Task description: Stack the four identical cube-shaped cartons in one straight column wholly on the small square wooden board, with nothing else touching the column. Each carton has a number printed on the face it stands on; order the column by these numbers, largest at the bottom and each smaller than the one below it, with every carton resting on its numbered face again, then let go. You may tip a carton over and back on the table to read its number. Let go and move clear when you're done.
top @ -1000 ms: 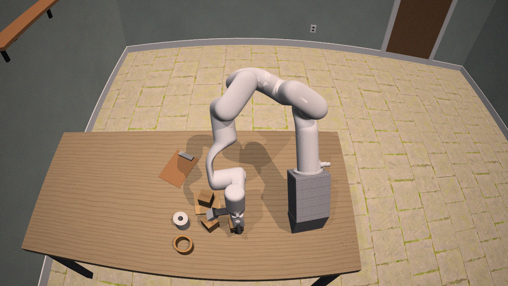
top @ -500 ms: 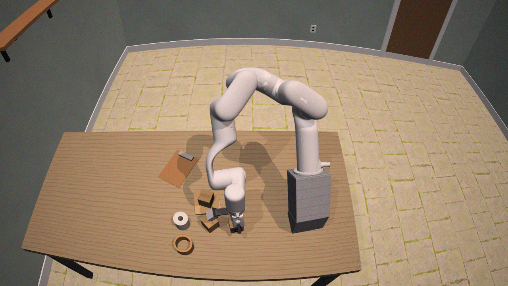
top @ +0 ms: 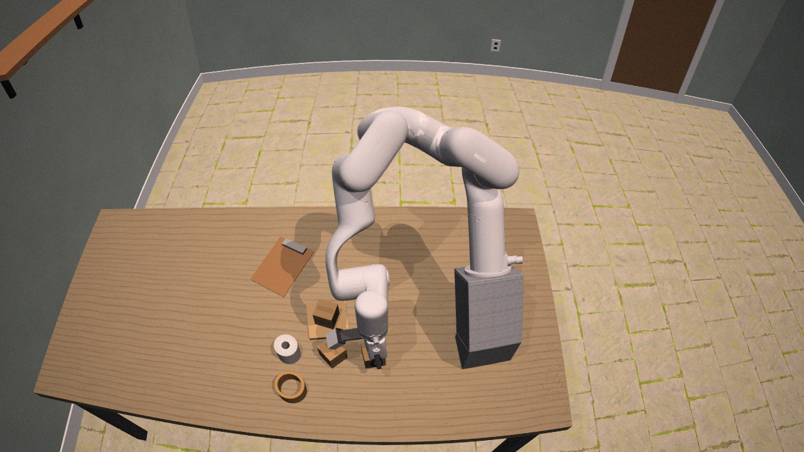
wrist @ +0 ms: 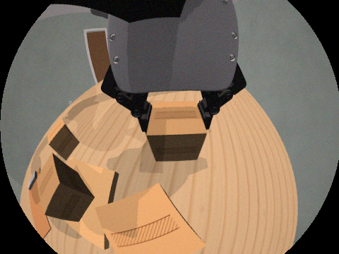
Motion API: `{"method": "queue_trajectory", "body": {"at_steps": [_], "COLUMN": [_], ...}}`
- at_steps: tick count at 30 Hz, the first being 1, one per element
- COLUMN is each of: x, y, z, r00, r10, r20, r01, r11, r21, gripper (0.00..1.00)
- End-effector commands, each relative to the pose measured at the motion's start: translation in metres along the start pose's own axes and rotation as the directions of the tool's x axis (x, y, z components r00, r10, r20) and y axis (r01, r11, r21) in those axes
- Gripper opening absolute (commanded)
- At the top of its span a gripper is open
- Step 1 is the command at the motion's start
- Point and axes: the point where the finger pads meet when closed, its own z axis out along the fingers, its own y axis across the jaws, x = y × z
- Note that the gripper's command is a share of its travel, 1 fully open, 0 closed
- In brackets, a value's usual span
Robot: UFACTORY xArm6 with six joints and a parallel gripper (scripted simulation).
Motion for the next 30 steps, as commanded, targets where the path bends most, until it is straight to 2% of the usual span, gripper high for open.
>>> {"method": "queue_trajectory", "body": {"at_steps": [1, 17, 20, 26, 30], "x": [0.001, 0.001, 0.001, 0.003, 0.002], "y": [0.000, 0.000, 0.000, 0.000, 0.000], "z": [-0.001, -0.003, -0.023, -0.087, -0.099], "r00": [1.000, 1.000, 1.000, 1.000, 1.000], "r10": [0.000, 0.001, 0.001, 0.001, 0.001], "r20": [-0.002, -0.002, -0.003, -0.004, -0.003], "r01": [0.000, -0.001, -0.001, -0.001, -0.001], "r11": [1.000, 1.000, 1.000, 1.000, 1.000], "r21": [0.001, 0.001, 0.000, -0.003, -0.002], "gripper": [0.00, 0.00, 0.00, 0.00, 0.00]}}
